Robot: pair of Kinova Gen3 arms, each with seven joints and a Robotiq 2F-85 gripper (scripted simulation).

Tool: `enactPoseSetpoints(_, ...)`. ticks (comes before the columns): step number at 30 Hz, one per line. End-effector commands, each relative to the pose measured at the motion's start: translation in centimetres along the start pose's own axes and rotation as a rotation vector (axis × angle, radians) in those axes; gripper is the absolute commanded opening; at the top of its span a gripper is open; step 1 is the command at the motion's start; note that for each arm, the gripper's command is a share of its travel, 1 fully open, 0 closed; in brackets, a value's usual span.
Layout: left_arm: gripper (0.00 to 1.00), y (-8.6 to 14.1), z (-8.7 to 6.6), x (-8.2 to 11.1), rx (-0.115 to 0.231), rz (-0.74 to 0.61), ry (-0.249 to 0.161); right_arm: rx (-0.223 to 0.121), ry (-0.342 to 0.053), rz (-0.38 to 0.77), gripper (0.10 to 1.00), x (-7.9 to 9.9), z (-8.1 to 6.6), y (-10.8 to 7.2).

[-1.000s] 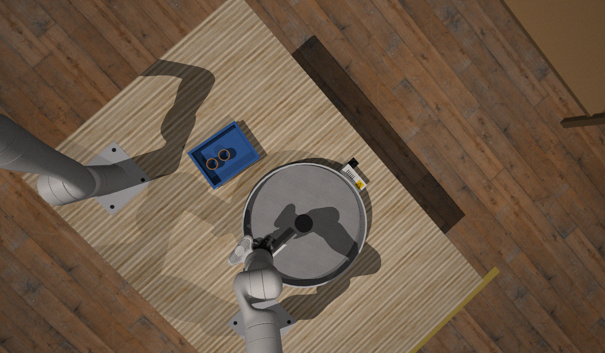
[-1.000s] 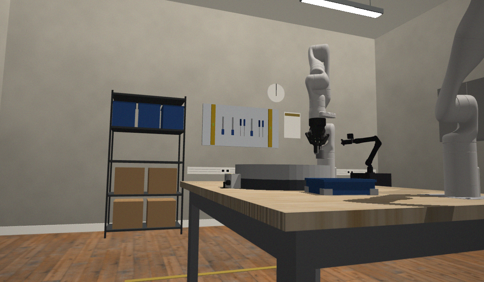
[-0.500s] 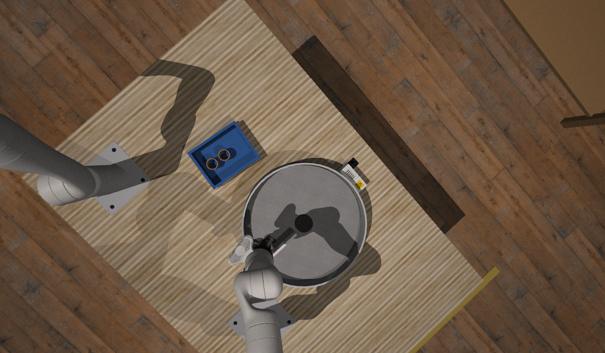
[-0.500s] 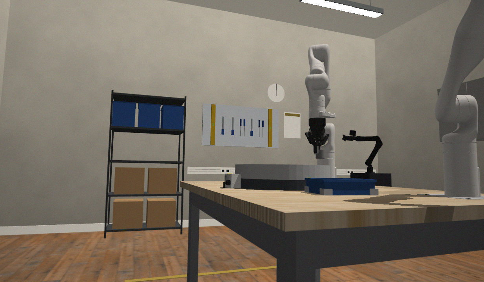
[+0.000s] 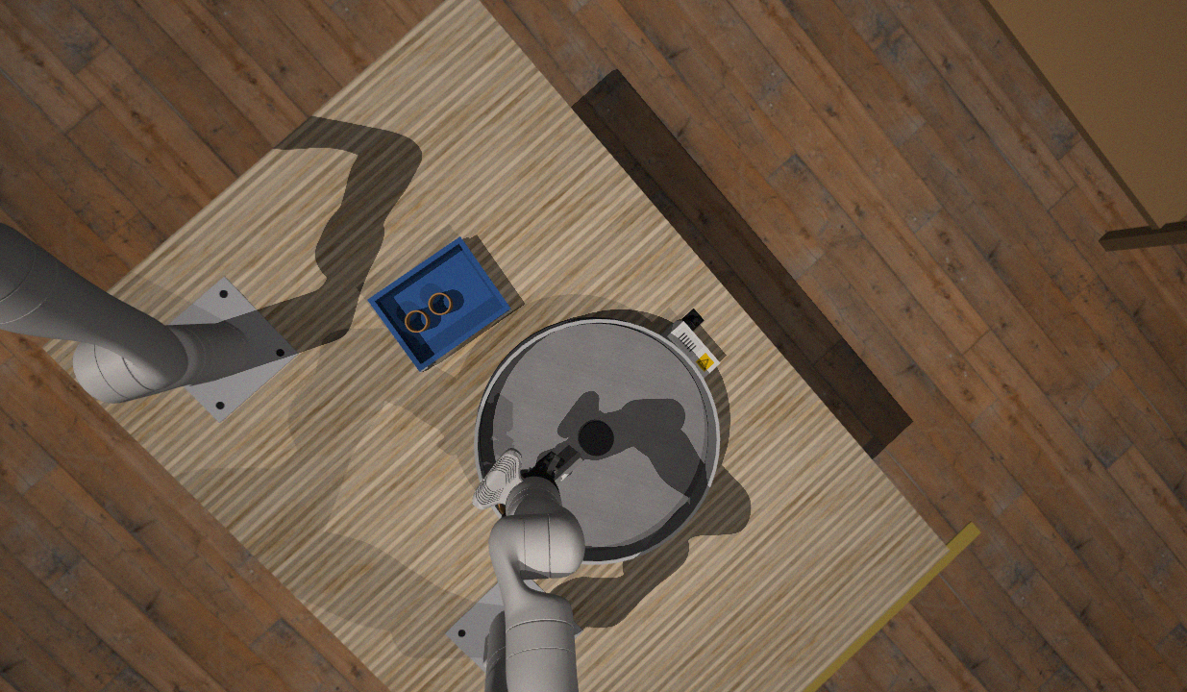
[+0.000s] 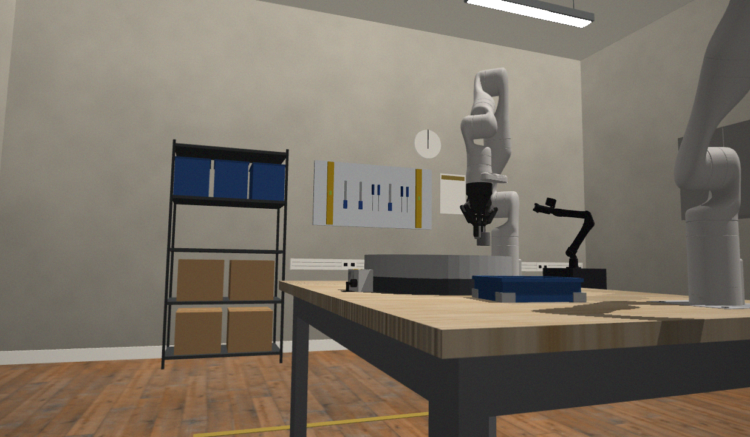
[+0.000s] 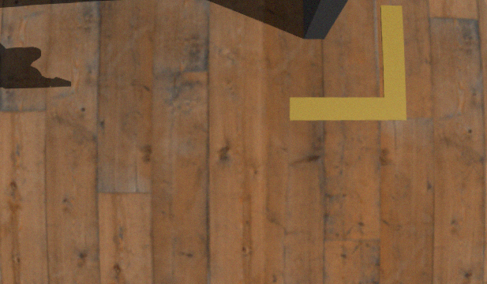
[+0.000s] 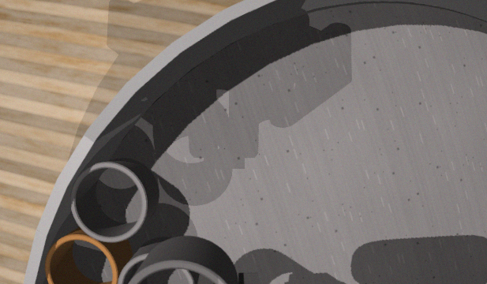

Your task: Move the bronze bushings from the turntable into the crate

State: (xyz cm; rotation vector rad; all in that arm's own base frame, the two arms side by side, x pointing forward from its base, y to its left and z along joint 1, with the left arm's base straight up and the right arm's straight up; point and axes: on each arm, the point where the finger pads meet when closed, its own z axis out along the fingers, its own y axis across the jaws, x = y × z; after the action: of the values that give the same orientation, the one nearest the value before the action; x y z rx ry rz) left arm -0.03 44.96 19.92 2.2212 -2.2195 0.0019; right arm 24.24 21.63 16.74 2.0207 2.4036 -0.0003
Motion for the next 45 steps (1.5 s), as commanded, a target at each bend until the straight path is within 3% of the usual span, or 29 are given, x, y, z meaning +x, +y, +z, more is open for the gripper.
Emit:
enactPoseSetpoints(1,1.0,0.0,-0.1,0.0,0.0,0.0,-0.002,0.0,0.002,0.0,0.099,-0.8,0.0,1.4)
enactPoseSetpoints(13,1.0,0.0,-0.1,0.0,0.0,0.0,-0.002,-0.001,0.002,0.0,0.099,-4.7,0.0,8.2)
enactPoseSetpoints(15,1.0,0.0,-0.1,0.0,0.0,0.0,-0.002,-0.001,0.002,0.0,0.099,-4.7,0.0,8.2)
enactPoseSetpoints(22,1.0,0.0,-0.1,0.0,0.0,0.0,-0.002,-0.001,0.002,0.0,0.099,-6.3,0.0,11.0)
enactPoseSetpoints(45,1.0,0.0,-0.1,0.0,0.0,0.0,-0.002,-0.001,0.002,0.0,0.099,-6.8,0.0,11.7)
